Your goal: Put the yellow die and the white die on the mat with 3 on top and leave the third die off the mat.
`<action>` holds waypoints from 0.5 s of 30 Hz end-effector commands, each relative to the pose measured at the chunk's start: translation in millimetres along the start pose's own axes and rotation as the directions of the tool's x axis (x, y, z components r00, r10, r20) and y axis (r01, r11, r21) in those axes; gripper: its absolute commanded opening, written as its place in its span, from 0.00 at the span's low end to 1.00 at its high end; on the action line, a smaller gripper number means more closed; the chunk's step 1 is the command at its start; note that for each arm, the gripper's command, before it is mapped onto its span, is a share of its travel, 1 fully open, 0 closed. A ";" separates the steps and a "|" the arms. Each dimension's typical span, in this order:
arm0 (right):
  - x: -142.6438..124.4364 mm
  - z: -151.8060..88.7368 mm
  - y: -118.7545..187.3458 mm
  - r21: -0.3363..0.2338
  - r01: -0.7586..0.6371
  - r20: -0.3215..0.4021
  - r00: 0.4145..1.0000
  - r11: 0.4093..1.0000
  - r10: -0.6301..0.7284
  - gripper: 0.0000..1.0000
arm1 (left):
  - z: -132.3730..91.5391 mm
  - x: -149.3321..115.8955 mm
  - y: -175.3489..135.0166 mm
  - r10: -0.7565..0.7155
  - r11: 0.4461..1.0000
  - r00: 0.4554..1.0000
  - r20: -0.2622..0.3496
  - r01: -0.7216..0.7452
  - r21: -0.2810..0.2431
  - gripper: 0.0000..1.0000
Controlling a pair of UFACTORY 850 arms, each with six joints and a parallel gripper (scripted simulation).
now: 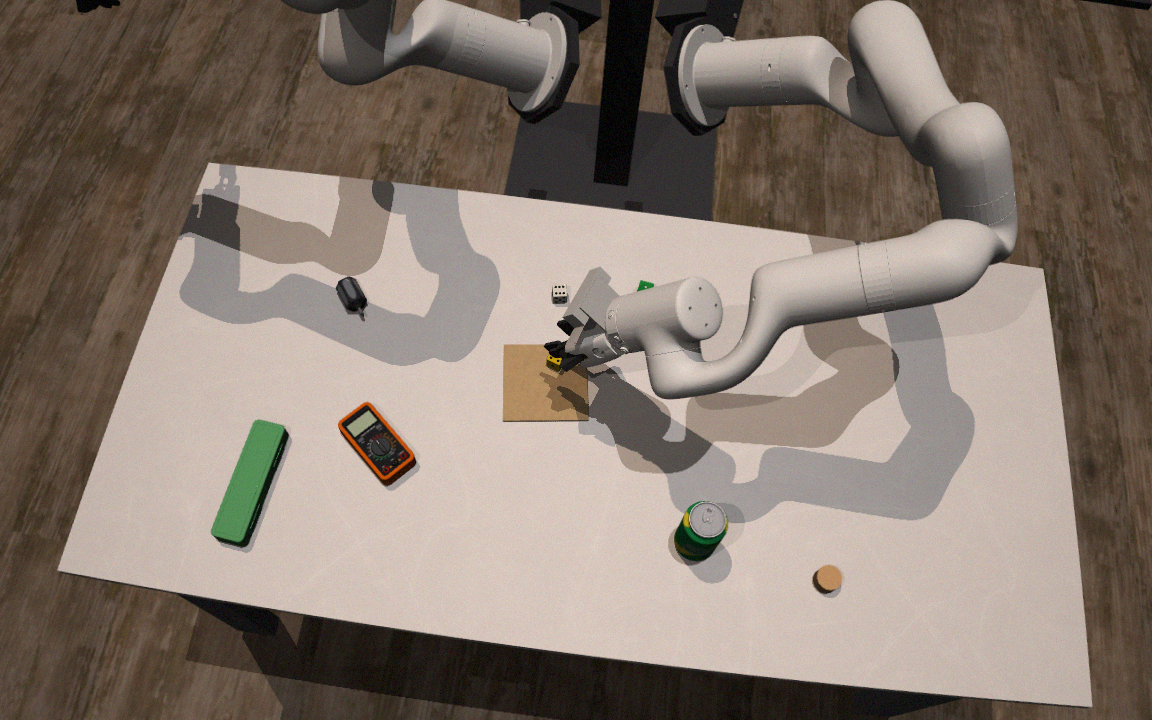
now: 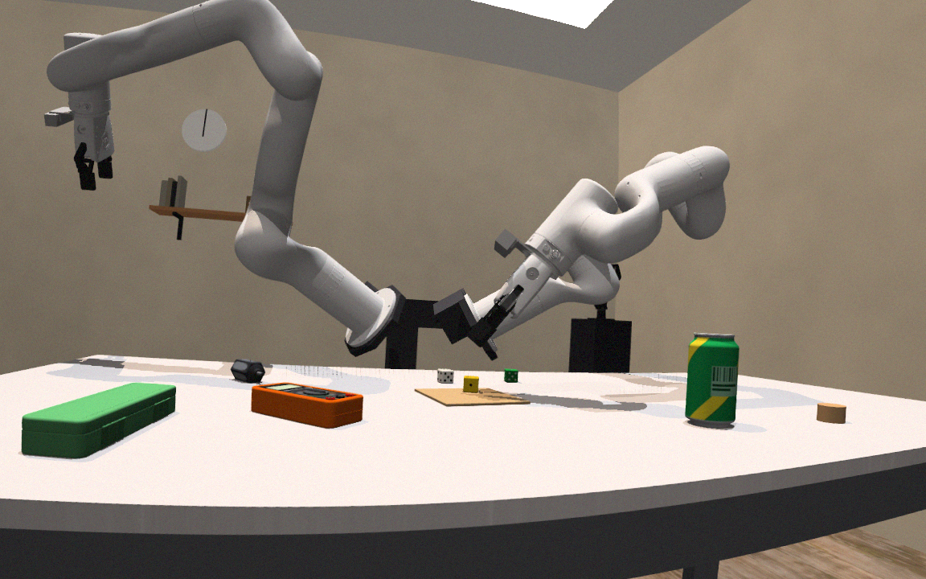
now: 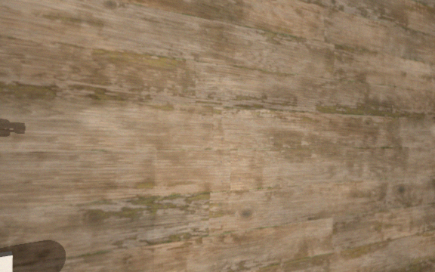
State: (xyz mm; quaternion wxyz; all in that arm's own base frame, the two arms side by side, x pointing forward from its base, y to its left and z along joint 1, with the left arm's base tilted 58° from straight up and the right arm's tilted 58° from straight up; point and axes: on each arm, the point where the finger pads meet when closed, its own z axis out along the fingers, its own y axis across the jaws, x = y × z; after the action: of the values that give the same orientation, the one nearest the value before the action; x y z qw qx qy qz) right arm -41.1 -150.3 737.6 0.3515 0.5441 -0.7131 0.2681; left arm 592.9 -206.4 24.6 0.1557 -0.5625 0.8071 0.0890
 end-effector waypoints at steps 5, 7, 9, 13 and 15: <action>0.4 -0.9 0.0 0.000 0.000 -0.002 1.000 1.000 0.000 1.00 | -0.2 -3.7 -0.2 0.003 1.000 0.992 -0.124 -0.004 -0.010 0.43; 0.4 -0.9 0.0 0.000 0.000 -0.002 1.000 1.000 0.000 1.00 | -0.2 -3.7 -0.2 0.003 1.000 0.992 -0.124 -0.004 -0.010 0.43; 0.4 -0.9 0.0 0.000 0.000 -0.002 1.000 1.000 0.000 1.00 | -0.2 -3.7 -0.2 0.003 1.000 0.992 -0.124 -0.004 -0.010 0.43; 0.4 -0.9 0.0 0.000 0.000 -0.002 1.000 1.000 0.000 1.00 | -0.2 -3.7 -0.2 0.003 1.000 0.992 -0.124 -0.004 -0.010 0.43; 0.4 -0.9 0.0 0.000 0.000 -0.002 1.000 1.000 0.000 1.00 | -0.2 -3.7 -0.2 0.003 1.000 0.992 -0.124 -0.004 -0.010 0.43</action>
State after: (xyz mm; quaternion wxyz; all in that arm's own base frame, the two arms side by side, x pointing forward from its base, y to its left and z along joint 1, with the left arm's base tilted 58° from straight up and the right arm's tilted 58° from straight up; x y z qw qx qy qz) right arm -41.1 -150.3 737.6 0.3515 0.5441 -0.7131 0.2681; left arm 593.9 -202.7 25.5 0.1034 -0.5665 0.8154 0.0586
